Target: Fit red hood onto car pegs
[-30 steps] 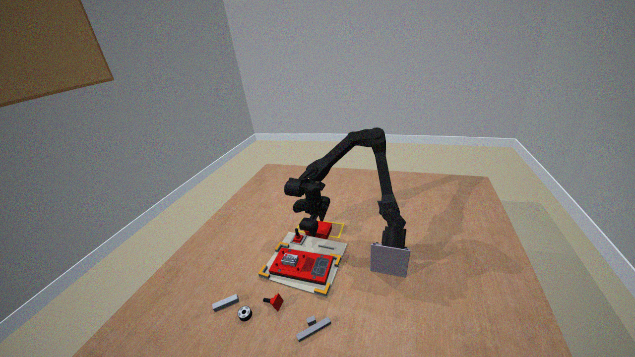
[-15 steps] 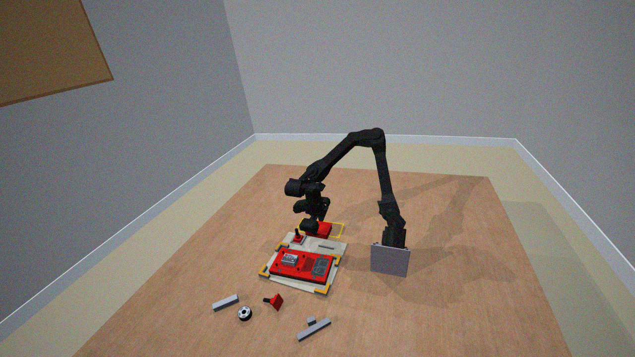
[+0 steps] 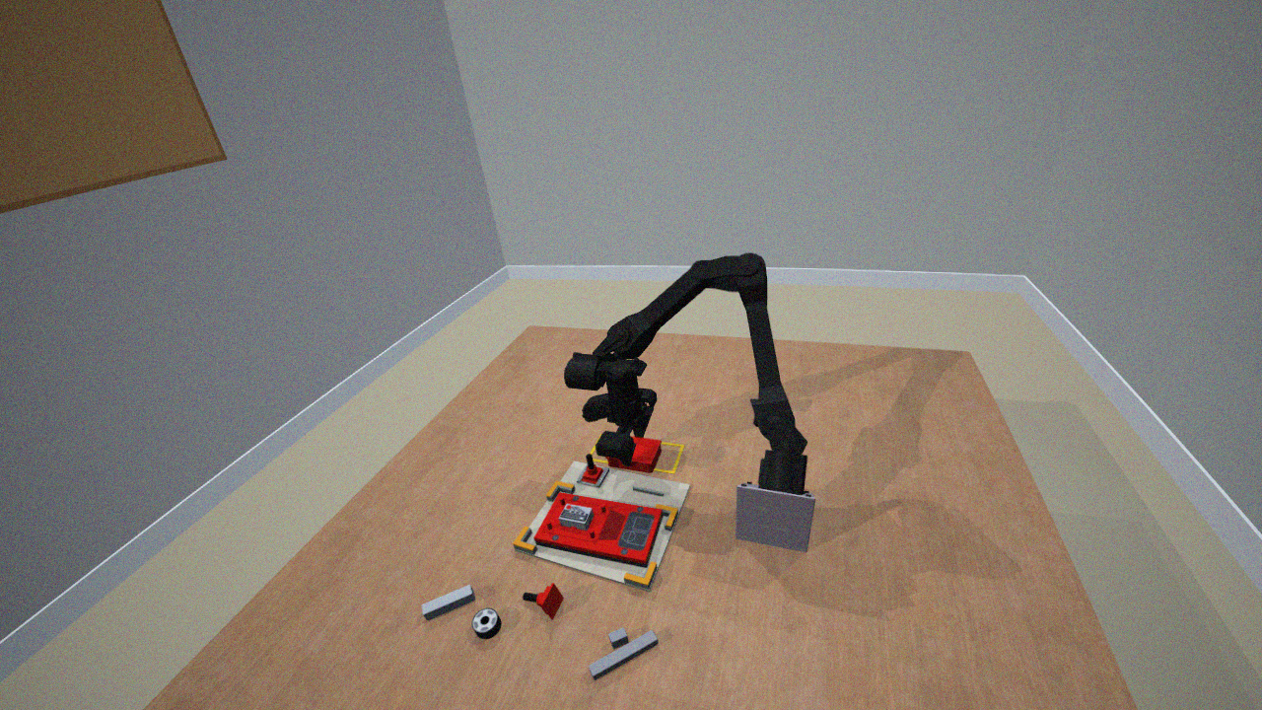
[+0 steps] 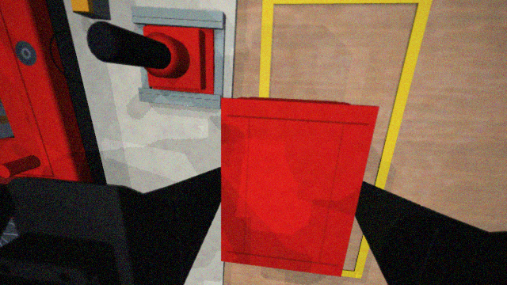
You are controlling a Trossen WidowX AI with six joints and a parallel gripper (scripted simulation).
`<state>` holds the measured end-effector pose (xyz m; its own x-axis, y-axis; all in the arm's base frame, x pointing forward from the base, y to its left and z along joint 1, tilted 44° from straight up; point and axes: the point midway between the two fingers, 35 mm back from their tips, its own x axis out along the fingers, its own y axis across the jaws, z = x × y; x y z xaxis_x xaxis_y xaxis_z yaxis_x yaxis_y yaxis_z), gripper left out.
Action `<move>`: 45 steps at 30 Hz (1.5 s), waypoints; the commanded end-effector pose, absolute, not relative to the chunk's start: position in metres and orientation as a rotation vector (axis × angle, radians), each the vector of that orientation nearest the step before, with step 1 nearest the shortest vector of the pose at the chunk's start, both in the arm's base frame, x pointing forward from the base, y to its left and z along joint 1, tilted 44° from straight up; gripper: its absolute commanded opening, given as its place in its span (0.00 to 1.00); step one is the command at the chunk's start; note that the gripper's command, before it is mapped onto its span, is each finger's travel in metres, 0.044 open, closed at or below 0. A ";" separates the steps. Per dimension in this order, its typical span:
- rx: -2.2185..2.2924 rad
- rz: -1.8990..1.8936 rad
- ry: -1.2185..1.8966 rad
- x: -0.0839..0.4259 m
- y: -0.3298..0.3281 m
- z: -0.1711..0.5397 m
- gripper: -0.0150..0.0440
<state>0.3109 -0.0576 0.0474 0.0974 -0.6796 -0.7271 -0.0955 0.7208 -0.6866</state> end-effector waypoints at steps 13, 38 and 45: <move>-0.677 -0.487 1.415 0.309 -0.023 0.085 0.25; -0.686 -0.472 1.423 0.315 0.024 0.092 0.25; -0.688 -0.461 1.426 0.322 0.048 0.074 0.25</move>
<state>0.3180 0.0386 0.0791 0.1044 -0.6734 -0.7319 -0.1146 0.7229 -0.6814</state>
